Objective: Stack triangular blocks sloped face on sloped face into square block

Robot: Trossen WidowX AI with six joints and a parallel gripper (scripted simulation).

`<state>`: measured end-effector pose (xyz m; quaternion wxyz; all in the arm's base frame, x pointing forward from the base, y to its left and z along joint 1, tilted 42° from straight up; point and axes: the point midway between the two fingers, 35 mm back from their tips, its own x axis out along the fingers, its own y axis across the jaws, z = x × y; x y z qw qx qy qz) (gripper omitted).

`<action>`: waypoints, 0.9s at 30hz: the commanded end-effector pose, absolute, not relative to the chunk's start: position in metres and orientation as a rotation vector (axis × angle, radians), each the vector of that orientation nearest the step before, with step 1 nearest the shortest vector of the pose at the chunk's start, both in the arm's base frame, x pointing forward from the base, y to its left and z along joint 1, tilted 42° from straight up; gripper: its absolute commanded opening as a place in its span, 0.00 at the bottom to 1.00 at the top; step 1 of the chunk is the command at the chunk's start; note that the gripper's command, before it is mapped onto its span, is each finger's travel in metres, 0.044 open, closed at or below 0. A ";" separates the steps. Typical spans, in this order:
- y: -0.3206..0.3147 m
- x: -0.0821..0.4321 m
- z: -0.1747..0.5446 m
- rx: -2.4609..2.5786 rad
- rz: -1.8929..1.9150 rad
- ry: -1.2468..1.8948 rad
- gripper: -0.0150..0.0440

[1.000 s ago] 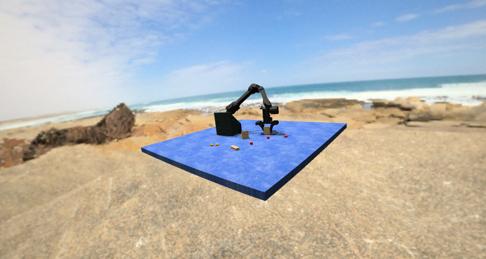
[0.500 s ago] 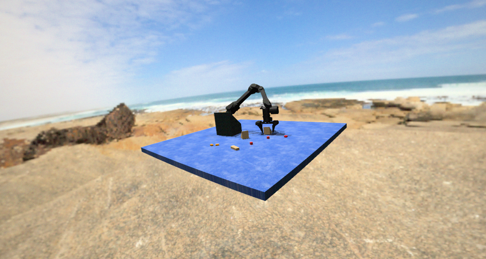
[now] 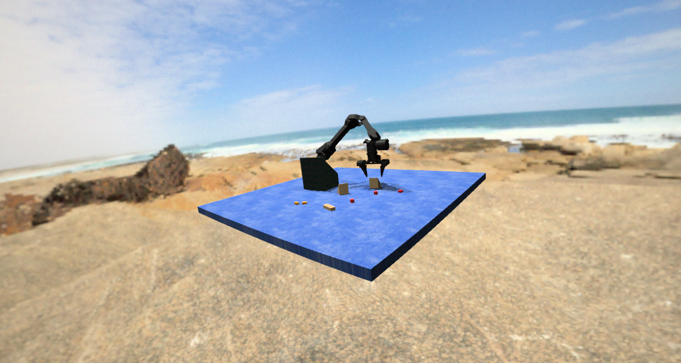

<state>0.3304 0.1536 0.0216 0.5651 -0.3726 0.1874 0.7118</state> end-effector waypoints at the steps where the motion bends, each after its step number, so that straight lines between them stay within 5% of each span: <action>1: 0.153 0.331 0.022 -0.876 1.673 0.441 1.00; 12: 0.096 0.350 0.012 -0.504 1.814 0.143 1.00; 27: 0.104 0.350 0.007 -0.501 1.810 0.140 1.00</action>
